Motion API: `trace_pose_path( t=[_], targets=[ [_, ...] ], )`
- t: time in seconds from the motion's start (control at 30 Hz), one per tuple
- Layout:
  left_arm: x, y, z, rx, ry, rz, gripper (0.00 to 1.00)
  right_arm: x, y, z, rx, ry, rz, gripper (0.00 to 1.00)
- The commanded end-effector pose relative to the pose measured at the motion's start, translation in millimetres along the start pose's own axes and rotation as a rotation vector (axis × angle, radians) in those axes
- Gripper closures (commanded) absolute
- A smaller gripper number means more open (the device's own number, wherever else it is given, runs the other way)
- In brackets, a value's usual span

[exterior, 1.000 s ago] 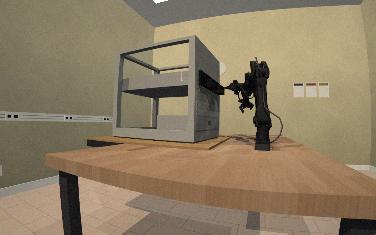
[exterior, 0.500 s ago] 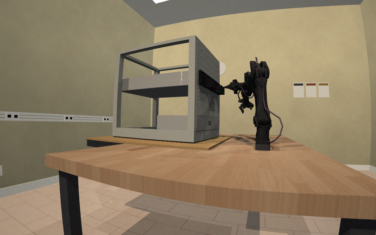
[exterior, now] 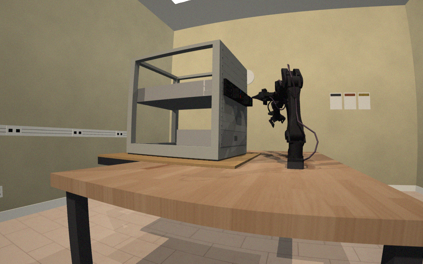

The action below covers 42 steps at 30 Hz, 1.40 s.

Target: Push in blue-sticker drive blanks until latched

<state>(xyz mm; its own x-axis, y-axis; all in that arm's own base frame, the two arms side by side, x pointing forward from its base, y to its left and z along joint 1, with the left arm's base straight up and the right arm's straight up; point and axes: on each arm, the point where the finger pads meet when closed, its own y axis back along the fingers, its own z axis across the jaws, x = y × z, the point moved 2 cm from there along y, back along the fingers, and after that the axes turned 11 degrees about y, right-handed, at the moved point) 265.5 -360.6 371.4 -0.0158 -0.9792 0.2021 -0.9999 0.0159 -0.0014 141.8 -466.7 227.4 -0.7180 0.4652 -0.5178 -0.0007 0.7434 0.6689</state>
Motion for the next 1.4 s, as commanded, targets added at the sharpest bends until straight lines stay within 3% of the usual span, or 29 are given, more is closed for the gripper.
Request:
trace_pose_path(
  t=[0.0, 0.23, 0.33, 0.6, 0.8, 1.17, 1.37],
  targets=[
    [3.2, 2.2, -13.4, 0.003, 0.003, 0.014, 1.00, -5.9, 5.8, -5.6, 0.014, -0.008, -0.021, 0.00],
    [3.2, -12.3, -3.7, 0.000, -0.012, 0.005, 1.00, -5.9, 5.8, -5.6, 0.014, -0.008, -0.021, 0.00],
    [-2.1, -10.2, -18.3, 0.011, 0.019, 0.007, 1.00, -5.9, 5.8, -5.6, 0.014, -0.008, -0.021, 0.00],
    [2.6, -6.2, -14.7, 0.006, 0.014, 0.020, 1.00, -5.9, 5.8, -5.6, 0.014, -0.008, -0.021, 0.00],
    [3.1, -22.4, -3.5, 0.000, -0.012, 0.005, 1.00, -5.9, 5.8, -5.6, 0.014, -0.008, -0.021, 0.00],
    [2.6, -16.5, -14.4, 0.007, 0.012, 0.019, 1.00, -5.9, 5.8, -5.6, 0.014, -0.008, -0.021, 0.00],
    [3.0, -32.4, -3.5, 0.001, -0.012, 0.005, 1.00, -5.9, 5.8, -5.6, 0.014, -0.008, -0.021, 0.00]
  ],
)
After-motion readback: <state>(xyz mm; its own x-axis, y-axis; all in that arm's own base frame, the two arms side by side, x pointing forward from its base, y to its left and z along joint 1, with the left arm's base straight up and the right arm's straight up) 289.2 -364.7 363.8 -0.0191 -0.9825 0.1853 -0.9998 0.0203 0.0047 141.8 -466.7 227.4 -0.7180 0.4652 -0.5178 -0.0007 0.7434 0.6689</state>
